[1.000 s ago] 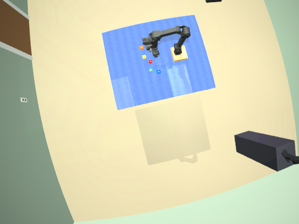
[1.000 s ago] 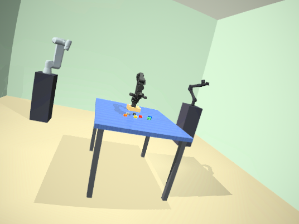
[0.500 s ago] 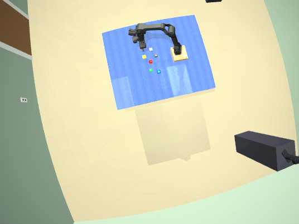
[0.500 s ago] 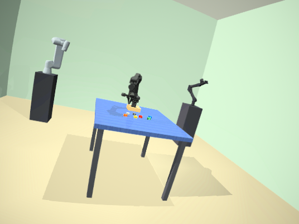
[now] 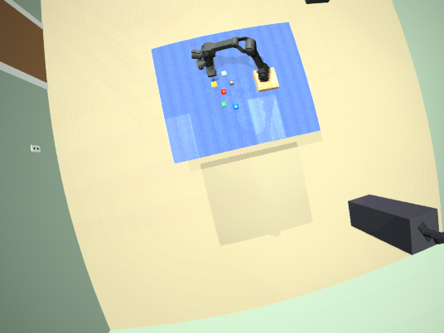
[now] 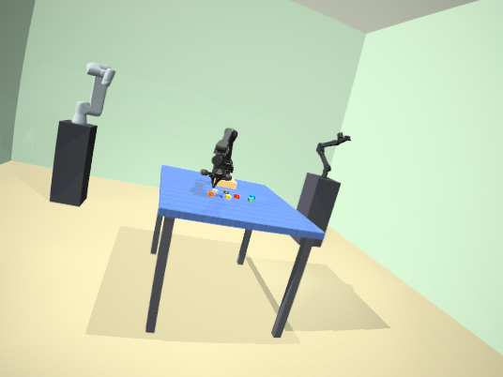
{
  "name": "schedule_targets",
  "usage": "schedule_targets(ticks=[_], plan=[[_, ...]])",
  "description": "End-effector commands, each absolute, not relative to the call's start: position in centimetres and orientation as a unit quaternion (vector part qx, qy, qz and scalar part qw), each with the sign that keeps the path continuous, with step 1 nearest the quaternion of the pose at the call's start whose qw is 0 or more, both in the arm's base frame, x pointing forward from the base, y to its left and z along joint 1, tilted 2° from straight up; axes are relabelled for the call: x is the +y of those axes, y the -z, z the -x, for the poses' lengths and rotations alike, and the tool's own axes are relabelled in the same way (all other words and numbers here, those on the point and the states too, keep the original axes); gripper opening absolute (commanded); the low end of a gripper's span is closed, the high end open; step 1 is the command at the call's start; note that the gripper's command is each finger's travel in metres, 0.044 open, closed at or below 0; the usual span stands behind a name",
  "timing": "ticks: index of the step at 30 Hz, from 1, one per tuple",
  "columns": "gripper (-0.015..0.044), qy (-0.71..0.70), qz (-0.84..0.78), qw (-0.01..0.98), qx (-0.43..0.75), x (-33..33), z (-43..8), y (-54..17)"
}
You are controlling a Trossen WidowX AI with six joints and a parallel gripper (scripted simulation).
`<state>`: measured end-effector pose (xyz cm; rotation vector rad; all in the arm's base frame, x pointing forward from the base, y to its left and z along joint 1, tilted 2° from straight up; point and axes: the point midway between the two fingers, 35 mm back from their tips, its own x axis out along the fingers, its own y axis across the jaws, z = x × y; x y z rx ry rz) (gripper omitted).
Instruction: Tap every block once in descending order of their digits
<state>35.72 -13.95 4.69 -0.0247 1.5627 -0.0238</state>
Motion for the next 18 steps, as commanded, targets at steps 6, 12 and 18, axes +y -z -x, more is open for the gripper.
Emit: schedule_targets(ticks=[6, 12, 18], plan=[[0.0020, 0.012, 0.015, 0.714, 0.700, -14.1, -35.9, -3.4], [0.0020, 0.012, 0.015, 0.714, 0.700, -14.2, -35.9, -2.4], [0.0020, 0.012, 0.015, 0.714, 0.700, -14.2, -35.9, -1.5]])
